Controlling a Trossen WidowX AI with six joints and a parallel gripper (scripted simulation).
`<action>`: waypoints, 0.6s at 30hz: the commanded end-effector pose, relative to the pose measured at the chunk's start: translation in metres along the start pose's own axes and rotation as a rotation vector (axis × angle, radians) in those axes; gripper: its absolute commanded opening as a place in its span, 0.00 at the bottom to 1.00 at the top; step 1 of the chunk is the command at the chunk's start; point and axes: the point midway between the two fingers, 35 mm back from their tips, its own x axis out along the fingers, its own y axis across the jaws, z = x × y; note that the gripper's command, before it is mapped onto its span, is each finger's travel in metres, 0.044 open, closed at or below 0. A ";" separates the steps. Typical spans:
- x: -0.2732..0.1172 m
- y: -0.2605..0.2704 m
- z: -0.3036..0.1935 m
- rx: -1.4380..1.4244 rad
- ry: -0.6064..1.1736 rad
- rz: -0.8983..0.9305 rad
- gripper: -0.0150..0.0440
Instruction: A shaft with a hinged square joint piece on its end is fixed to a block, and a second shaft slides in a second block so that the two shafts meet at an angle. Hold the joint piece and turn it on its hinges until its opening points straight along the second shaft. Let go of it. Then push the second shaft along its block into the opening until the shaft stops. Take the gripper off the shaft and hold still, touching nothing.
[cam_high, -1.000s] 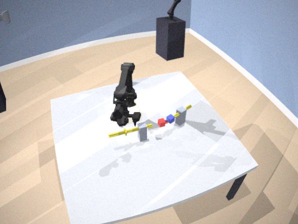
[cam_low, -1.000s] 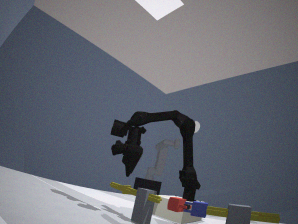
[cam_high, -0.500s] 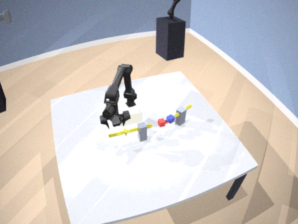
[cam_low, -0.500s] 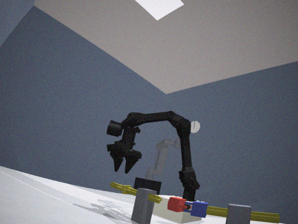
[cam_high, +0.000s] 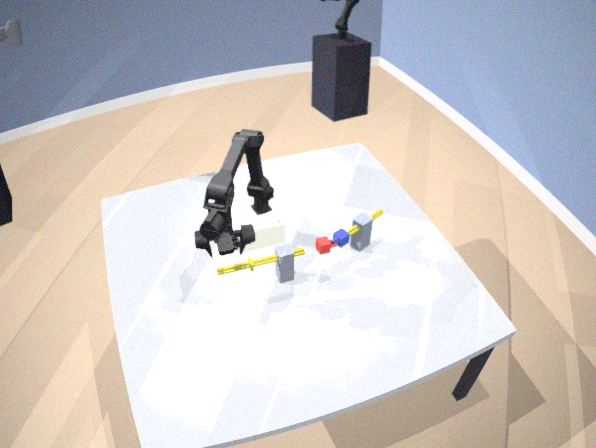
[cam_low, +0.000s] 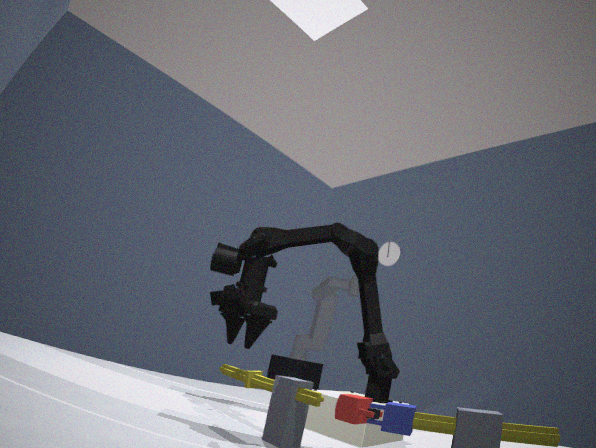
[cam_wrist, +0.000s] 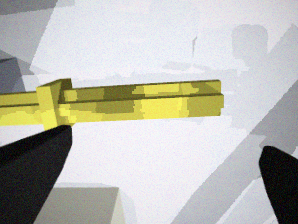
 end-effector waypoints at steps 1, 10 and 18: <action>0.007 -0.001 0.000 0.126 0.014 -0.005 1.00; 0.021 -0.001 0.001 0.433 0.036 -0.014 1.00; 0.034 -0.002 0.002 0.706 0.053 -0.028 1.00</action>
